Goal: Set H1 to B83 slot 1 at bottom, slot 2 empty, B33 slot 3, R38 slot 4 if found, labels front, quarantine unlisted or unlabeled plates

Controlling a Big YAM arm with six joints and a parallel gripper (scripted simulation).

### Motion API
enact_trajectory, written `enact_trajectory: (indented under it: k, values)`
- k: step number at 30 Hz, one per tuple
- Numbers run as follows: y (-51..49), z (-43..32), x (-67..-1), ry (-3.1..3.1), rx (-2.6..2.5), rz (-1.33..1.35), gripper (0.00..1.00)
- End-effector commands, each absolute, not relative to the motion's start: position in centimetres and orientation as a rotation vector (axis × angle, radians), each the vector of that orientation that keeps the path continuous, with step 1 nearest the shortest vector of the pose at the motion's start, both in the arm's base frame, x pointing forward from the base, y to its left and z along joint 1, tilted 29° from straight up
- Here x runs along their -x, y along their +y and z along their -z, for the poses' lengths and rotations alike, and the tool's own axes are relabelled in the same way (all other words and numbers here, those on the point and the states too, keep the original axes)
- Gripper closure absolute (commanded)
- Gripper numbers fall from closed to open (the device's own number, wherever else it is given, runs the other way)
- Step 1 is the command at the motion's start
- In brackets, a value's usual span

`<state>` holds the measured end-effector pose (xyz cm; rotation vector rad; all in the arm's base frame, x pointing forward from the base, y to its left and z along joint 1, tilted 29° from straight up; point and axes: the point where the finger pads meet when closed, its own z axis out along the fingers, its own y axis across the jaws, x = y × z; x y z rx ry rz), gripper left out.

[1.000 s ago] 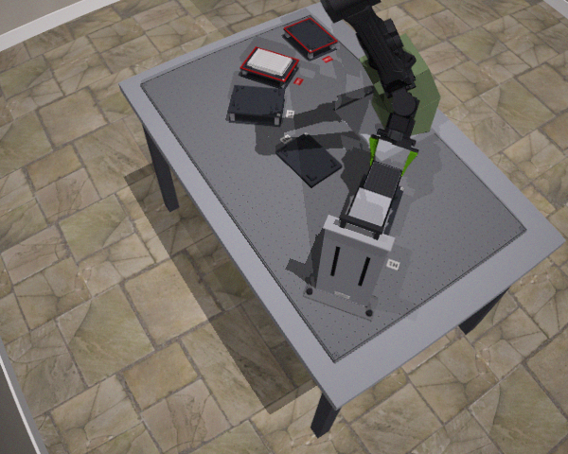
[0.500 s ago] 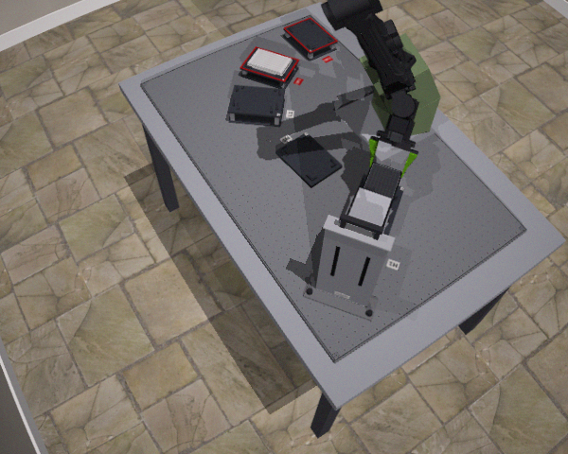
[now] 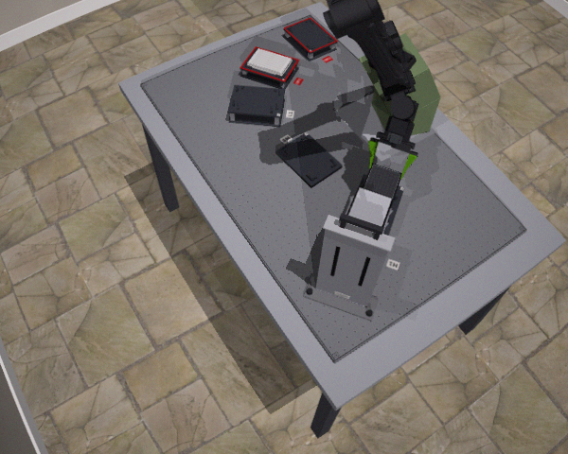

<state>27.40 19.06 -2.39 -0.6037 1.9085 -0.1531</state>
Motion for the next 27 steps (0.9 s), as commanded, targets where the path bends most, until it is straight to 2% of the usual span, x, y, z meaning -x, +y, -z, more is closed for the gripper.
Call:
enact_trajectory:
  k: [1,27]
  values:
    - [19.1,2.2,-27.9,1.893,0.595,0.154,0.14]
    - [18.7,3.3,-28.3,1.895,0.597,0.157,0.14]
